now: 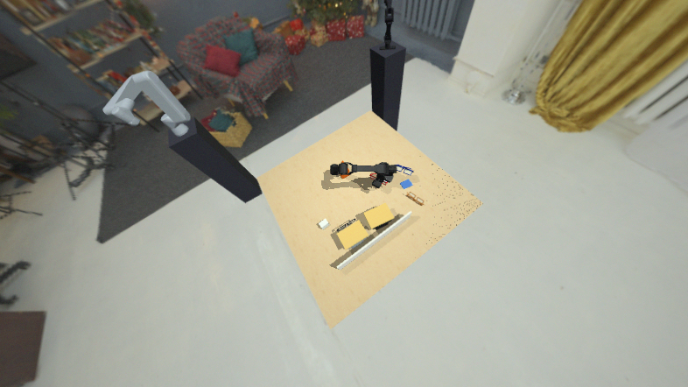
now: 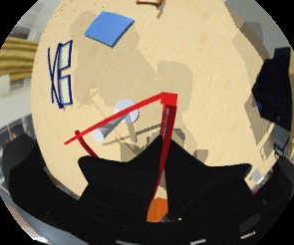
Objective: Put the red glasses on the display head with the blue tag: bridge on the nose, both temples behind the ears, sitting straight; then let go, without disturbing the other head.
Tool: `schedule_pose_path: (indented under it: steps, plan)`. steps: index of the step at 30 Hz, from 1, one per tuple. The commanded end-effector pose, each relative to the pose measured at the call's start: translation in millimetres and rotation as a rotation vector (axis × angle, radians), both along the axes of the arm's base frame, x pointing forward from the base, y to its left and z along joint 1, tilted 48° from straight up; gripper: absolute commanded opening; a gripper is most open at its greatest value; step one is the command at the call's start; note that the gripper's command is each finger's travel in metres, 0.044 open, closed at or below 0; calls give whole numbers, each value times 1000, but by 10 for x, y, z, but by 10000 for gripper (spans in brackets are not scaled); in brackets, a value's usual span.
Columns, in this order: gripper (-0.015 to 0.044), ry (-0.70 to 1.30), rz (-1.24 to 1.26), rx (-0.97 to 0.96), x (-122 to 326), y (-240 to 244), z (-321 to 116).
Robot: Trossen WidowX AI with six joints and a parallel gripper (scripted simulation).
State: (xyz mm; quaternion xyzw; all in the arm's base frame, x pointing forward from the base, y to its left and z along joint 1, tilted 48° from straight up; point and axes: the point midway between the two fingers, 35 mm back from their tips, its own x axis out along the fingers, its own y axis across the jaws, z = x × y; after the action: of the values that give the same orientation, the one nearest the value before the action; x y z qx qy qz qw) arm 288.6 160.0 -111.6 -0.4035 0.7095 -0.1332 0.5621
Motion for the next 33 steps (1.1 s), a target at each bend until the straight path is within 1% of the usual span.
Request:
schedule_pose_path:
  steps: [1,33]
  plan:
    - [0,-3,9,-1,4,-15,48]
    - [0,-3,9,-2,-82,-89,127]
